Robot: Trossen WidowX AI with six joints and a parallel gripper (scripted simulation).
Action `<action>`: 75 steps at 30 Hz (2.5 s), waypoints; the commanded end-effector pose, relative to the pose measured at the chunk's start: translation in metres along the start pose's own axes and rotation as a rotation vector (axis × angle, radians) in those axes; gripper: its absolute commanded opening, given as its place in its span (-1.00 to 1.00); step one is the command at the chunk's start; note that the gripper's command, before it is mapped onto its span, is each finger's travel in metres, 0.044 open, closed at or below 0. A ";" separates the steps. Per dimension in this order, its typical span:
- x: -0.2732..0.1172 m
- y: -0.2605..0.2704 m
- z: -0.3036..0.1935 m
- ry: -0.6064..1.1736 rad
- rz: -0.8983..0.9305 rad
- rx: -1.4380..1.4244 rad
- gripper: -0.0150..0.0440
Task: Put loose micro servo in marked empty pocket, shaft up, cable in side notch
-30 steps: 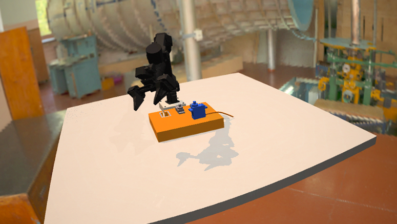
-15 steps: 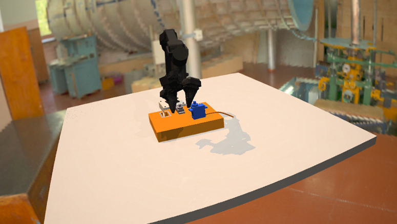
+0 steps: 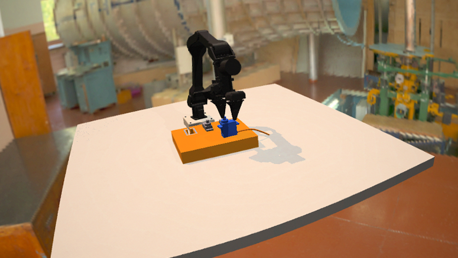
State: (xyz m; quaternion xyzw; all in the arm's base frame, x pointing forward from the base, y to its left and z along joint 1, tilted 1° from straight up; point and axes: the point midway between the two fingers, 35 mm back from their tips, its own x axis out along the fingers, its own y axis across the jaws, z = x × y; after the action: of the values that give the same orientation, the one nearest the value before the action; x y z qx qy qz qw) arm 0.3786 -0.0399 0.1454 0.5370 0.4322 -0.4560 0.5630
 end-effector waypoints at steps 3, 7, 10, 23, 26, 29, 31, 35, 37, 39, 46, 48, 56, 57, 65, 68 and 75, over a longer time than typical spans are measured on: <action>-0.011 -0.042 -0.034 0.051 -0.150 0.111 1.00; -0.015 -0.053 -0.041 0.058 -0.192 0.139 1.00; -0.014 -0.053 -0.041 0.058 -0.192 0.139 1.00; 0.014 -0.058 -0.043 0.058 -0.192 0.139 1.00; 0.019 -0.059 -0.043 0.058 -0.192 0.139 1.00; 0.023 -0.060 -0.044 0.058 -0.192 0.139 1.00; 0.026 -0.061 -0.044 0.058 -0.192 0.139 1.00; 0.030 -0.062 -0.044 0.058 -0.192 0.139 1.00; 0.030 -0.062 -0.044 0.058 -0.192 0.139 0.82; 0.030 -0.062 -0.044 0.058 -0.192 0.139 0.64; 0.030 -0.062 -0.044 0.058 -0.192 0.139 0.02; 0.030 -0.062 -0.044 0.058 -0.192 0.139 -0.09; 0.023 -0.060 -0.044 0.058 -0.192 0.139 -0.49; 0.019 -0.059 -0.044 0.058 -0.192 0.139 -0.49; -0.001 -0.063 -0.043 0.058 -0.193 0.139 -0.49; -0.001 -0.064 -0.043 0.058 -0.193 0.139 -0.49; -0.001 -0.065 -0.043 0.058 -0.193 0.139 -0.49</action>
State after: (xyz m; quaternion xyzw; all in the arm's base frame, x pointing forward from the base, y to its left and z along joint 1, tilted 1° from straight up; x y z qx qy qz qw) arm 0.3160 0.0023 0.1278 0.5408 0.4668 -0.5228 0.4651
